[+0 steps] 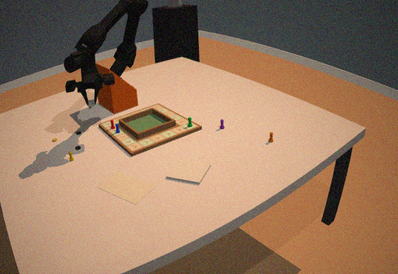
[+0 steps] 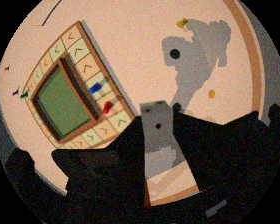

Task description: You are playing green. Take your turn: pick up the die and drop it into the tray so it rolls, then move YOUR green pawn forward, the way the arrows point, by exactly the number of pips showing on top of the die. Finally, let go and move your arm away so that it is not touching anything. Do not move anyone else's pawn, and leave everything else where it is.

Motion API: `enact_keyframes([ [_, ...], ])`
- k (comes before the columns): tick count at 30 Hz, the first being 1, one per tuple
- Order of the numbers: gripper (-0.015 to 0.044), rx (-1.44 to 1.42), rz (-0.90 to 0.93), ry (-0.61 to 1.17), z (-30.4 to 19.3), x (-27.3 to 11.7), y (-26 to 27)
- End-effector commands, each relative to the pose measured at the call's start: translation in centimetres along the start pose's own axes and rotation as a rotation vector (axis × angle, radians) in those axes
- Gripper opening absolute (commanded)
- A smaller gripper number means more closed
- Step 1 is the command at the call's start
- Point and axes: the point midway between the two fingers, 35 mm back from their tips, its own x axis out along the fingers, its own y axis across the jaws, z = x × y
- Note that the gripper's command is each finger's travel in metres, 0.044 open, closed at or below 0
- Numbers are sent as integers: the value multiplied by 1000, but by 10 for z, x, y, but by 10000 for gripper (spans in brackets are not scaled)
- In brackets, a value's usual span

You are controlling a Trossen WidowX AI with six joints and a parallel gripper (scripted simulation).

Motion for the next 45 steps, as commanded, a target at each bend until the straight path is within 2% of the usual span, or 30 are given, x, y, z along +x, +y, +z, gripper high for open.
enact_keyframes([
  [1, 0, 96, -2, -6, 5, 1, 19],
  [23, 0, 624, 2, -21, 22, 10, 100],
  [45, 0, 1141, 33, 12, 13, 27, 183],
])
